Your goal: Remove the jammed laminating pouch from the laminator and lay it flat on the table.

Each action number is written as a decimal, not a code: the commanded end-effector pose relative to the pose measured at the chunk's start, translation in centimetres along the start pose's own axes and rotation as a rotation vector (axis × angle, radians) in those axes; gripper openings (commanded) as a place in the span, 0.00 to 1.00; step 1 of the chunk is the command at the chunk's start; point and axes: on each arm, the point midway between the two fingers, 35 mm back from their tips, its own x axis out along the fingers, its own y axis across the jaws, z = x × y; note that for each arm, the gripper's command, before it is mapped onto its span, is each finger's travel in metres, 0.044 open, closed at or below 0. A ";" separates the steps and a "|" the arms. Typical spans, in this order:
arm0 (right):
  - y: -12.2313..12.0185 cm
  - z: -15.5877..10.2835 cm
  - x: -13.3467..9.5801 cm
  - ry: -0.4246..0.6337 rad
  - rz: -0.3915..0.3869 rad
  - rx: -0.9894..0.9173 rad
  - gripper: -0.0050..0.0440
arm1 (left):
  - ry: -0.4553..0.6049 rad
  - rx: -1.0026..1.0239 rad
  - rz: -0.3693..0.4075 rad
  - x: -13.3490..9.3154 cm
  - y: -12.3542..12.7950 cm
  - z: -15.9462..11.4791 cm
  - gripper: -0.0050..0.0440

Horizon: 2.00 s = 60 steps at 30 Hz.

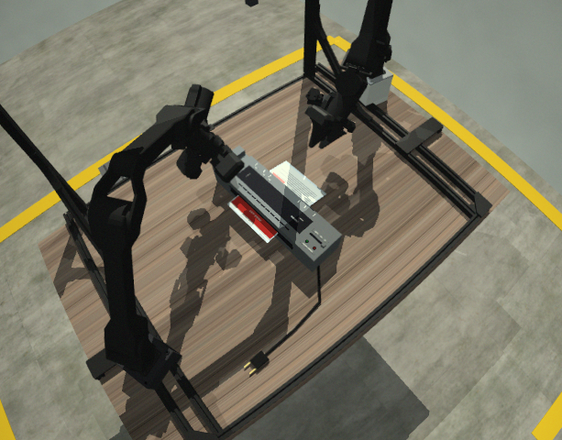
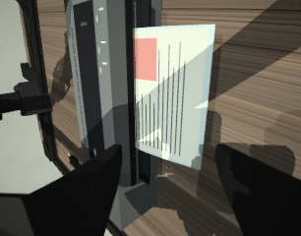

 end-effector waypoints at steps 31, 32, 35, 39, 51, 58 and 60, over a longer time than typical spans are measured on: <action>-0.2 -0.8 -1.1 0.023 -0.017 0.008 0.00 | 0.007 0.014 0.036 3.2 -2.0 -0.4 0.64; -0.2 -0.8 -1.1 0.023 -0.017 0.008 0.00 | 0.007 0.014 0.036 3.2 -2.0 -0.4 0.64; -0.2 -0.8 -1.1 0.023 -0.017 0.008 0.00 | 0.007 0.014 0.036 3.2 -2.0 -0.4 0.64; -0.2 -0.8 -1.1 0.023 -0.017 0.008 0.00 | 0.007 0.014 0.036 3.2 -2.0 -0.4 0.64; -0.2 -0.8 -1.1 0.023 -0.017 0.008 0.00 | 0.007 0.014 0.036 3.2 -2.0 -0.4 0.64; -0.2 -0.8 -1.1 0.023 -0.017 0.008 0.00 | 0.007 0.014 0.036 3.2 -2.0 -0.4 0.64; -0.2 -0.8 -1.1 0.023 -0.017 0.008 0.00 | 0.007 0.014 0.036 3.2 -2.0 -0.4 0.64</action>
